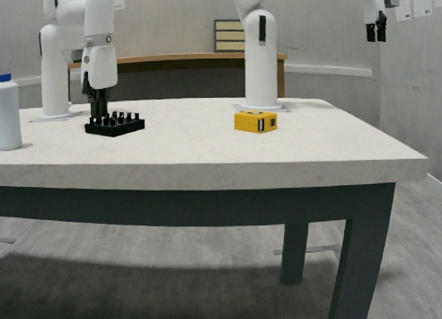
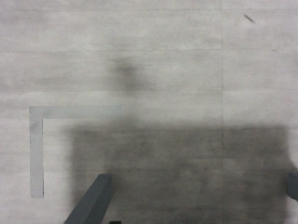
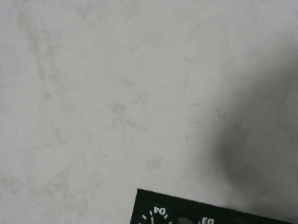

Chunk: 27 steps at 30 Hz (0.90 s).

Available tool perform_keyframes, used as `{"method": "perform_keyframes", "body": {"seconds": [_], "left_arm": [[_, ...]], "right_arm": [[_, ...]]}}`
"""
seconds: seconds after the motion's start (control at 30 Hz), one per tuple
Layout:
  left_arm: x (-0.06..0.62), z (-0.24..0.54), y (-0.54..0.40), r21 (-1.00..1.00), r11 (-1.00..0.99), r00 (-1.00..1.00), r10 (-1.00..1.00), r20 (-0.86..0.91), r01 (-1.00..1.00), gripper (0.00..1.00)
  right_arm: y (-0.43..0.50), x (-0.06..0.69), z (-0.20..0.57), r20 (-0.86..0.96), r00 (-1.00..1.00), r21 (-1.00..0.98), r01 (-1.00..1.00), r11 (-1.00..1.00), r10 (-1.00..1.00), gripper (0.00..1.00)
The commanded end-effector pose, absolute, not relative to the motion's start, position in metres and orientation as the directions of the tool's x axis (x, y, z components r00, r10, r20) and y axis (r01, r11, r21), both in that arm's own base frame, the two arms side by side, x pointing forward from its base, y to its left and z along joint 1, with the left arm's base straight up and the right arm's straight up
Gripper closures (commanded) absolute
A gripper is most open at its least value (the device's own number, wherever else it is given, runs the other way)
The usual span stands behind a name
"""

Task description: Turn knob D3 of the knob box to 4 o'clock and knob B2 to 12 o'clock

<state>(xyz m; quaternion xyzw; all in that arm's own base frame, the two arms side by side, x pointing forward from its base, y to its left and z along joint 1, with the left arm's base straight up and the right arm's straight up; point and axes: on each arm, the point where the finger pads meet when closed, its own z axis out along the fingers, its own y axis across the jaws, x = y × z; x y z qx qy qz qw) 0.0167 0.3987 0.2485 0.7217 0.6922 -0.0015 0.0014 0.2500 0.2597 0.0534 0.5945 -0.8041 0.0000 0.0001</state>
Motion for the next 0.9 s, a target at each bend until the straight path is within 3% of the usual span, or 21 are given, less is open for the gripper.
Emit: {"method": "perform_keyframes", "body": {"seconds": [0.0,0.47,0.5,0.87], "left_arm": [[0.0167,0.25,0.3997,0.0,-0.042,0.042,0.999,0.0,0.999,0.0],[0.0167,0.25,0.3997,0.0,-0.042,0.042,0.999,0.0,0.999,0.0],[0.0167,0.25,0.3997,0.0,-0.042,0.042,0.999,0.0,0.999,0.0],[0.0167,0.25,0.3997,0.0,-0.042,0.042,0.999,0.0,0.999,0.0]], "right_arm": [[0.2607,0.2509,0.0535,-0.003,-0.293,-0.001,-0.956,0.293,-0.956,0.79],[0.2607,0.2509,0.0535,-0.003,-0.293,-0.001,-0.956,0.293,-0.956,0.79],[0.2607,0.2509,0.0535,-0.003,-0.293,-0.001,-0.956,0.293,-0.956,0.9],[0.2607,0.2509,0.0535,-0.003,-0.293,-0.001,-0.956,0.293,-0.956,0.9]]}}
